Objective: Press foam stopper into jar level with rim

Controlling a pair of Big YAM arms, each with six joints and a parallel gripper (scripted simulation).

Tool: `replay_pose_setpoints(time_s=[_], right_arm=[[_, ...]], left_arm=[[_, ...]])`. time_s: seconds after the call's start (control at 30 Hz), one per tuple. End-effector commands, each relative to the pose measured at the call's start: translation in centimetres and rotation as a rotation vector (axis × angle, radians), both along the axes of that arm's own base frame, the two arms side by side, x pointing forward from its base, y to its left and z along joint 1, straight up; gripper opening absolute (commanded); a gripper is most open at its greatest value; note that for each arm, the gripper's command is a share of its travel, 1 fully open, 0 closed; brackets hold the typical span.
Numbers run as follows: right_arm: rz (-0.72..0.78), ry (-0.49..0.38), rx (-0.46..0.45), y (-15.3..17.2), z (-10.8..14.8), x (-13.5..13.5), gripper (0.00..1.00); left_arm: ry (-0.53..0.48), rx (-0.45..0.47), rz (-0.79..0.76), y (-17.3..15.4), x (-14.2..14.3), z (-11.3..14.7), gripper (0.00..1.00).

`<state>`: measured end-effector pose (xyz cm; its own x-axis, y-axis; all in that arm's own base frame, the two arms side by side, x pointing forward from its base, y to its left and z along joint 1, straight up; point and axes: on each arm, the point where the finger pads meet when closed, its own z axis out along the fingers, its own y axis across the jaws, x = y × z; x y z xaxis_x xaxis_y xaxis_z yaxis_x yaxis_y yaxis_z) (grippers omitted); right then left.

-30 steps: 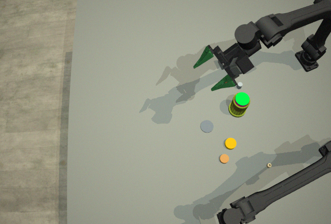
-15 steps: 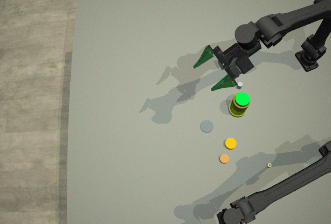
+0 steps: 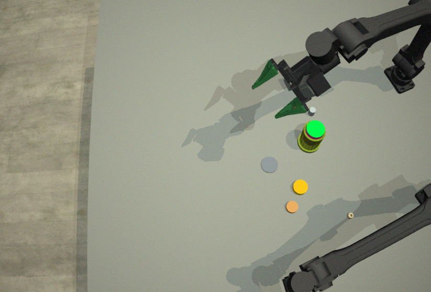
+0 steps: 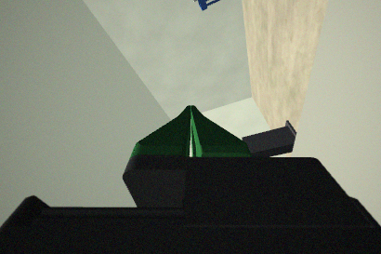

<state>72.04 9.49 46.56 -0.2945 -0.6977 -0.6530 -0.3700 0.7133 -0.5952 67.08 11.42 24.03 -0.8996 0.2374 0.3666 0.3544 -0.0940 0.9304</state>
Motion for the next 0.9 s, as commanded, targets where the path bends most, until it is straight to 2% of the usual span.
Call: replay_pose_setpoints(time_s=[0.0, 0.03, 0.13, 0.17, 0.23, 0.37, 0.47, 0.53, 0.57, 0.67, 0.7, 0.87], right_arm=[[0.0, -0.051, 0.008, 0.0, 2.9, -0.2, 0.98], [-0.021, 0.034, 0.011, -1.1, -1.9, 0.8, 0.98], [-0.027, 0.031, 0.032, -1.2, -1.5, 0.9, 0.98], [-0.03, 0.046, 0.038, -1.3, -2.3, 0.8, 0.98], [-0.036, 0.03, 0.061, -1.5, -0.9, 0.3, 0.98], [-0.054, 0.09, 0.105, -1.8, -3.9, 0.7, 0.98], [-0.07, 0.12, 0.152, -2.1, -5.0, 0.5, 0.98], [-0.07, 0.12, 0.152, -2.1, -5.0, 0.5, 0.98], [-0.072, 0.085, 0.175, -2.3, -2.3, 0.0, 0.98], [-0.091, 0.143, 0.225, -2.6, -4.8, -0.6, 0.98], [-0.104, 0.186, 0.244, -2.8, -7.2, 0.0, 0.98], [-0.156, 0.273, 0.36, -3.7, -10.2, -0.7, 0.98]], left_arm=[[-0.035, -0.003, 0.0, 0.0, 0.5, 1.4, 0.0], [-0.09, -0.01, 0.001, 0.3, 0.2, 4.0, 0.0], [-0.061, -0.011, -0.001, 0.7, -0.4, 2.7, 0.0], [-0.064, -0.013, -0.004, 0.7, -0.4, 2.6, 0.0], [-0.064, -0.018, -0.013, 0.7, -0.2, 1.6, 0.0], [-0.125, -0.033, -0.037, 0.7, -0.4, 3.4, 0.0], [-0.165, -0.048, -0.061, 0.7, -0.3, 4.1, 0.0], [-0.165, -0.048, -0.061, 0.7, -0.3, 4.1, 0.0], [-0.188, -0.054, -0.076, 0.3, 0.2, 4.4, 0.0], [-0.222, -0.073, -0.101, 0.6, -0.3, 5.0, 0.0], [-0.239, -0.081, -0.112, 0.7, -0.3, 5.3, 0.0], [-0.336, -0.128, -0.176, 0.6, -0.4, 7.0, 0.0]])
